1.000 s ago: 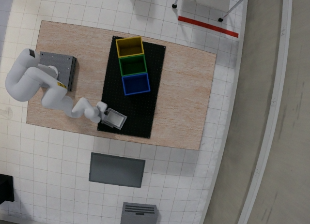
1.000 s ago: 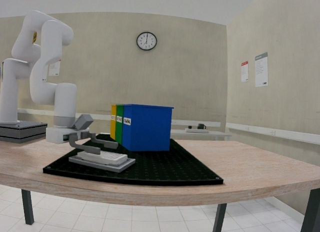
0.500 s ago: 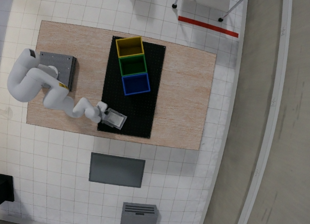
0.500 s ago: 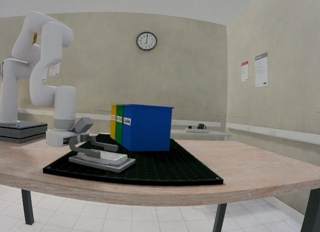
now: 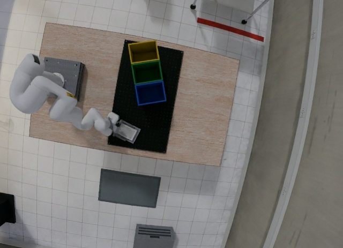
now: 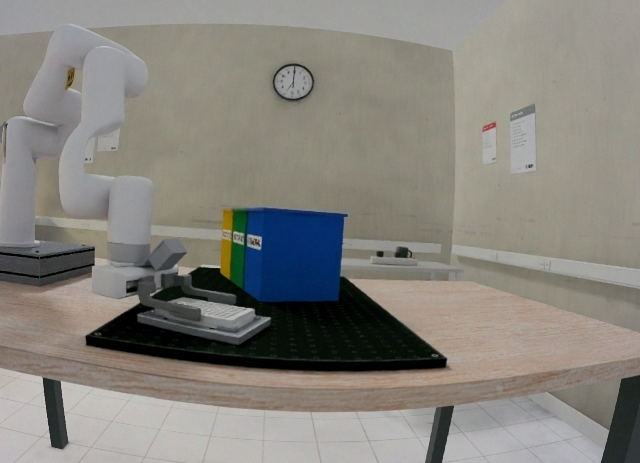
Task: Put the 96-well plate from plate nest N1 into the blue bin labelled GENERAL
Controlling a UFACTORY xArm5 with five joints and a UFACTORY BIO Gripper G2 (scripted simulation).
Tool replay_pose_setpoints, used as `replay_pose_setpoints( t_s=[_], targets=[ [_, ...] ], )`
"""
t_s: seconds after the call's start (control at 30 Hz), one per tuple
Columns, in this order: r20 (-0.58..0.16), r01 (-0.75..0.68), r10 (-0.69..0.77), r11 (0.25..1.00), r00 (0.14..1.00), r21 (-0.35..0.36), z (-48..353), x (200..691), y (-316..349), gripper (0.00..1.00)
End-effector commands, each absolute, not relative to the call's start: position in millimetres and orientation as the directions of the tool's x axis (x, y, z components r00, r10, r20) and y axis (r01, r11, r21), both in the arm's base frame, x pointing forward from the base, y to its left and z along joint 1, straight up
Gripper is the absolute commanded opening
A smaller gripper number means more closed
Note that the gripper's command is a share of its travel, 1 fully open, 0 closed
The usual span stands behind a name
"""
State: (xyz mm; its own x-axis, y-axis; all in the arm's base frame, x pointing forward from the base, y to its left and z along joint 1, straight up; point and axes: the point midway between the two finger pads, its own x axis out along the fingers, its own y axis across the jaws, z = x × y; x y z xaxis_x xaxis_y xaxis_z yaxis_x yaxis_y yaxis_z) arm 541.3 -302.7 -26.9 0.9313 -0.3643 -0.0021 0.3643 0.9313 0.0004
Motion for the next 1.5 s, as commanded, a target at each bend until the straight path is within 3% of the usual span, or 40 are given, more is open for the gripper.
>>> replay_pose_setpoints(
  t_s=[0.0, 0.37, 0.4, 1.47],
  targets=[
    [0.000, 0.364, -0.364, 0.931, 0.931, -0.007, -25.4, 542.4, -303.3, 0.37],
    [0.000, 0.364, -0.364, 0.931, 0.931, -0.007, -25.4, 542.4, -303.3, 0.37],
    [0.000, 0.364, -0.364, 0.931, 0.931, -0.007, -25.4, 542.4, -303.3, 0.00],
    [0.000, 0.364, -0.364, 0.931, 0.931, -0.007, -25.4, 542.4, -303.3, 0.00]
  ],
)
